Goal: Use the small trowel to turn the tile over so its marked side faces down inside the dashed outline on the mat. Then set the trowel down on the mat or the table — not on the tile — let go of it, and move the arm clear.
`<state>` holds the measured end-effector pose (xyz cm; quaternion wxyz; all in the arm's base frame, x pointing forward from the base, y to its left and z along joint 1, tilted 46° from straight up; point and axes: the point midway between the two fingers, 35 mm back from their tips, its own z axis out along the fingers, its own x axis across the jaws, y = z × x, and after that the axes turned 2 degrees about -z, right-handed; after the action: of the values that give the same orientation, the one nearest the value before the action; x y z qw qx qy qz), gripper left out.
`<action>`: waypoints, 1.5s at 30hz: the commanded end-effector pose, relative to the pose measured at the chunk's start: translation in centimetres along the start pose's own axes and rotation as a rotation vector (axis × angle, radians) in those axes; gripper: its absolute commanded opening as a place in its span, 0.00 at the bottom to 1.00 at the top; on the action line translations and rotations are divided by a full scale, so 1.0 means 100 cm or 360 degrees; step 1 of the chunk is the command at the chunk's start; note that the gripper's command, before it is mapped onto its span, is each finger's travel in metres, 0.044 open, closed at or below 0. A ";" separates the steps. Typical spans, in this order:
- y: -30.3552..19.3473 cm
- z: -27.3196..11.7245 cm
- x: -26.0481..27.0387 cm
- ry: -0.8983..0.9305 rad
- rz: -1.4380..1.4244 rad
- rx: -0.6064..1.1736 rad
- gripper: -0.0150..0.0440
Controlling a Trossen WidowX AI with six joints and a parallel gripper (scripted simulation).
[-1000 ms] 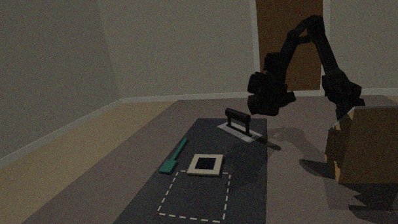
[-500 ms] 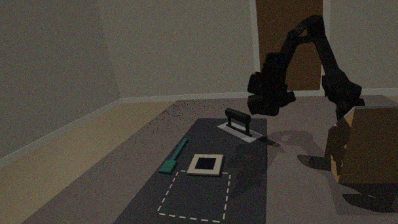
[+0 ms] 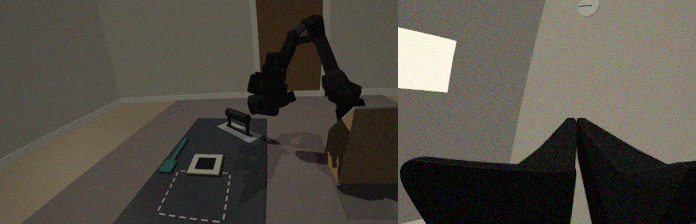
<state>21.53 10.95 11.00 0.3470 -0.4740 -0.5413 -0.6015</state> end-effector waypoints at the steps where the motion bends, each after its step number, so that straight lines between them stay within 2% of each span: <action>1: 0.000 0.000 0.000 0.0000 0.0000 0.0000 0.34; 3: 0.000 0.000 0.000 0.0000 0.0000 0.0000 0.42; 24: 0.000 0.000 0.000 0.0000 0.0000 0.0000 0.42; 28: 0.000 0.000 0.000 0.0000 0.0000 0.0000 0.25; 41: 0.000 0.000 0.000 0.0000 0.0000 0.0000 0.25; 45: 0.000 0.000 0.000 0.0000 0.0000 0.0000 0.42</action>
<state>21.53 10.95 11.01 0.3471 -0.4740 -0.5412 -0.6016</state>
